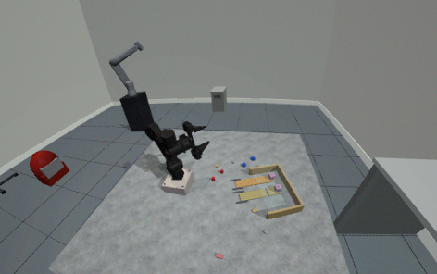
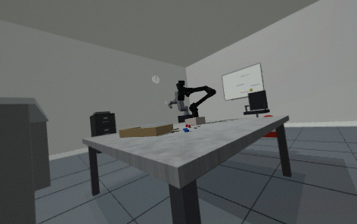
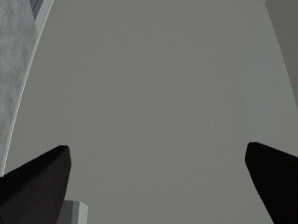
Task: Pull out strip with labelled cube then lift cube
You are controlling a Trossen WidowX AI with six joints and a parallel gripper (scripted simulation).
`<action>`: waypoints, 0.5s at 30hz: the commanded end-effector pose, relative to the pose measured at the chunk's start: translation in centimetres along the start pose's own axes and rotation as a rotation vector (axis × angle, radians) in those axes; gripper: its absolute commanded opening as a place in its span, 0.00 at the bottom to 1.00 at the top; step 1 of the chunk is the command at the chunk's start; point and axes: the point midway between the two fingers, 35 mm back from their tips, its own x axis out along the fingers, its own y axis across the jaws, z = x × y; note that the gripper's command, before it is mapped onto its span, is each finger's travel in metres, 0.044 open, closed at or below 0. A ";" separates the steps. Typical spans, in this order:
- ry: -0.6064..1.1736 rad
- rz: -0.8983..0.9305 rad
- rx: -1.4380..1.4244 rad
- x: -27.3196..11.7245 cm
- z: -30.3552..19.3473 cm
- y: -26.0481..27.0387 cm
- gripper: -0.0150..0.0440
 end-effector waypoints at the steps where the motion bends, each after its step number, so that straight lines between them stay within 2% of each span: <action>1: 0.007 0.004 0.021 0.1 -0.2 0.1 0.93; 8: 0.304 0.113 0.772 3.0 -5.9 4.0 0.93; 15: 0.760 0.111 1.445 5.7 -9.6 9.9 0.93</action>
